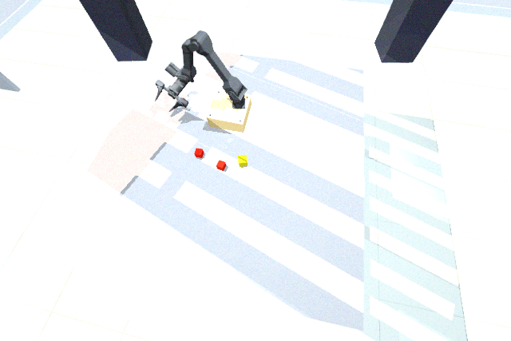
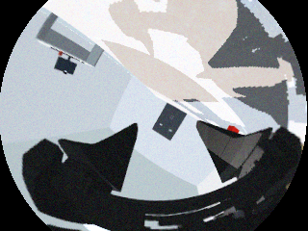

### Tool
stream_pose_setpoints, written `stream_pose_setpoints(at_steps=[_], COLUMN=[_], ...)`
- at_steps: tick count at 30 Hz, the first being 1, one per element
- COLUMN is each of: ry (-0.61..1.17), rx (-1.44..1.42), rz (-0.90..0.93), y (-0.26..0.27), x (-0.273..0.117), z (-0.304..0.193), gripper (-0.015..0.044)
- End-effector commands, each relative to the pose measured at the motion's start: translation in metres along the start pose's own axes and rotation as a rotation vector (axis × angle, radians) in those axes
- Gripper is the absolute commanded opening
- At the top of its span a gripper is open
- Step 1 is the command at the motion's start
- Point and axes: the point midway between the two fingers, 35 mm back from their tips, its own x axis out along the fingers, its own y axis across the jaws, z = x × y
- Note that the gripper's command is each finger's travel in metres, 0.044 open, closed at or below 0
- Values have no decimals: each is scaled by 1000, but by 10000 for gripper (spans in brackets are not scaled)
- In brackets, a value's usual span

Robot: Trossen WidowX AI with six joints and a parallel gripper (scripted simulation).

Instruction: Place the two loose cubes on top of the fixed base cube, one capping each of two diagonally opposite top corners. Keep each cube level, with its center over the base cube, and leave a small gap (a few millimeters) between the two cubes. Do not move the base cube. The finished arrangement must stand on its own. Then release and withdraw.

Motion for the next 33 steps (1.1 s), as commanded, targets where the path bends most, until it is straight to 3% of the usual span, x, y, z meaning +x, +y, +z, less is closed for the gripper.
stream_pose_setpoints(at_steps=[1, 5, 6, 20, 33], ry=[-4, -45, -47, 44, 387], rx=[-9, -180, -231, -989, -1739], rz=[-2, -65, -91, -477, -835], y=[1, 0, -2, -62, -146], x=[1, 25, 33, 127, 170], z=[0, -10, -13, -73, -144], gripper=[374, 269, 265, 265, 265])
